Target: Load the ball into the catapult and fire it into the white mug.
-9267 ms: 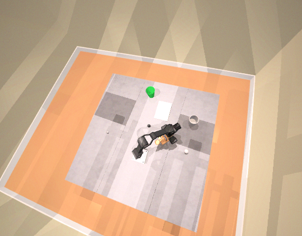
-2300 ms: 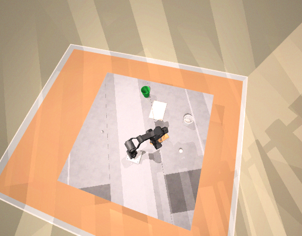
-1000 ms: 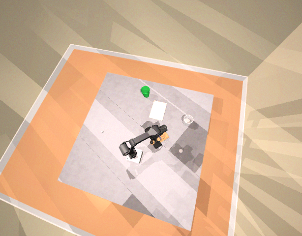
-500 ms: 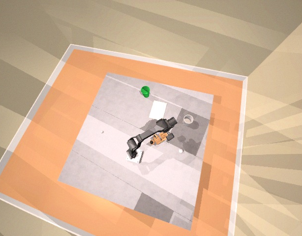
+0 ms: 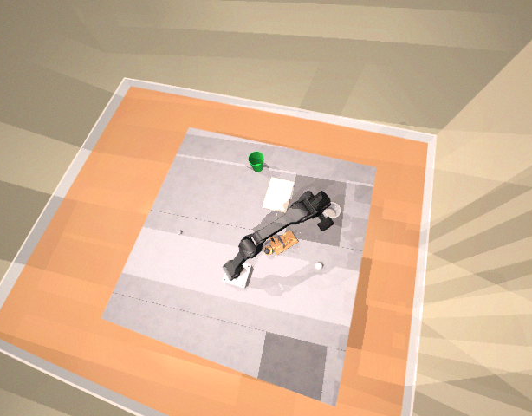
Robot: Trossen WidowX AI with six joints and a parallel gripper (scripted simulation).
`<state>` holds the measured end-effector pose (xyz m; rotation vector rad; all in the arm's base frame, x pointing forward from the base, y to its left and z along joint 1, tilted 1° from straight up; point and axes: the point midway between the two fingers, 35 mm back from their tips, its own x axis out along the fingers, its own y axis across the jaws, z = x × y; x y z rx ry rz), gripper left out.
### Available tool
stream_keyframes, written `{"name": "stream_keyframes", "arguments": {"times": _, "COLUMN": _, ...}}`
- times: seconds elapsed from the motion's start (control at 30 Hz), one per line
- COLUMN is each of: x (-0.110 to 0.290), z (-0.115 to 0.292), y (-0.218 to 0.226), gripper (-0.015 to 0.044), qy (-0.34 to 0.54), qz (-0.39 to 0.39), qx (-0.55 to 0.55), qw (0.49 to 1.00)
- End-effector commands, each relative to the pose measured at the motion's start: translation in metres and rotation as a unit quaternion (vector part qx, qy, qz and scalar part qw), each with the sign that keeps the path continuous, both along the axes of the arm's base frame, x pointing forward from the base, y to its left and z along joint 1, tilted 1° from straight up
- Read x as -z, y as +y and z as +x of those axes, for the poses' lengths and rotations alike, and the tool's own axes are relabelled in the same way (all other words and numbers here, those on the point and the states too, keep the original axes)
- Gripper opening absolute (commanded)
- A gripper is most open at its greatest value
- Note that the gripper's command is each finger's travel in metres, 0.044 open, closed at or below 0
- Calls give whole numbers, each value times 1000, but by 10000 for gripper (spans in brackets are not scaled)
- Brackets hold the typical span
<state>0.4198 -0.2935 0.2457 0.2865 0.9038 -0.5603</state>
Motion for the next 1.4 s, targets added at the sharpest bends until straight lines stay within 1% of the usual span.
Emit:
{"name": "stream_keyframes", "arguments": {"times": 0.0, "x": -10, "z": 9, "y": -14, "gripper": 440, "qy": -25, "qz": -15, "qx": 8, "qw": 1000}}
{"name": "stream_keyframes", "arguments": {"times": 0.67, "x": -10, "z": 8, "y": -15, "gripper": 440, "qy": -25, "qz": -15, "qx": 10, "qw": 1000}}
{"name": "stream_keyframes", "arguments": {"times": 1.2, "x": -10, "z": 8, "y": -15, "gripper": 20, "qy": -25, "qz": -15, "qx": 10, "qw": 1000}}
{"name": "stream_keyframes", "arguments": {"times": 1.23, "x": -10, "z": 8, "y": -15, "gripper": 0, "qy": -25, "qz": -15, "qx": 10, "qw": 1000}}
{"name": "stream_keyframes", "arguments": {"times": 1.37, "x": -10, "z": 8, "y": -15, "gripper": 0, "qy": -25, "qz": -15, "qx": 10, "qw": 1000}}
